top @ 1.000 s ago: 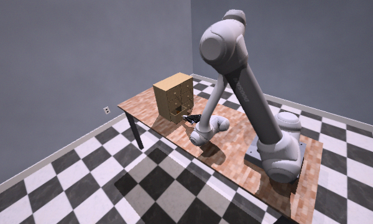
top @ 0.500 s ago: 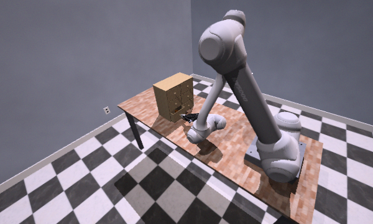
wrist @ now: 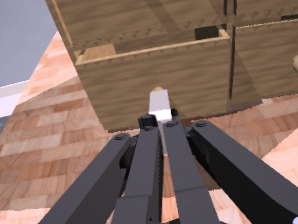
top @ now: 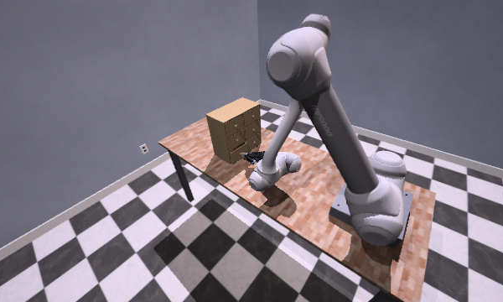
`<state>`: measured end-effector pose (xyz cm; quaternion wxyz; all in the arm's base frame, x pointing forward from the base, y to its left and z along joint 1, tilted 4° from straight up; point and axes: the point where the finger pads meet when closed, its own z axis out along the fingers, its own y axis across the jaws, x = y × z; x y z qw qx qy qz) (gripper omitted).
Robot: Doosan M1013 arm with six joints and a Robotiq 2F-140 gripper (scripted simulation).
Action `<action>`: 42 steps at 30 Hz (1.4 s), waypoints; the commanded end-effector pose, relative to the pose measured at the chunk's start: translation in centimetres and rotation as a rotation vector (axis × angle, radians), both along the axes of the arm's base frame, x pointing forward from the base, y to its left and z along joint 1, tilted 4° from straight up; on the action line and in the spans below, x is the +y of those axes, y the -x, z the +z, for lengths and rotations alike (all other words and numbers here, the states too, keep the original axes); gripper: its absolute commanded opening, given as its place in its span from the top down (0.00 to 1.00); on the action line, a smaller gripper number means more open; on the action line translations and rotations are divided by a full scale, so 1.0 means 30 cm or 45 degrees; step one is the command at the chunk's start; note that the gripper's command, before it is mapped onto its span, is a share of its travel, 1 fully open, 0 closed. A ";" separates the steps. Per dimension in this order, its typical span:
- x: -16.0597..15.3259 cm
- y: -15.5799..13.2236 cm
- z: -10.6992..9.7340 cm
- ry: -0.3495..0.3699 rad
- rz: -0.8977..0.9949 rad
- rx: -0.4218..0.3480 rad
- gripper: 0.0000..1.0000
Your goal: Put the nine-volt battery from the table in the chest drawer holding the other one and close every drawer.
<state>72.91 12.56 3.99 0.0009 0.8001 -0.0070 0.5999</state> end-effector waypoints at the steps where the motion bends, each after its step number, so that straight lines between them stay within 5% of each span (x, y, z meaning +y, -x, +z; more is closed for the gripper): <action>1: 0.000 -0.011 0.001 0.000 0.000 0.000 1.00; 42: -0.001 -0.057 0.004 0.000 0.000 0.000 1.00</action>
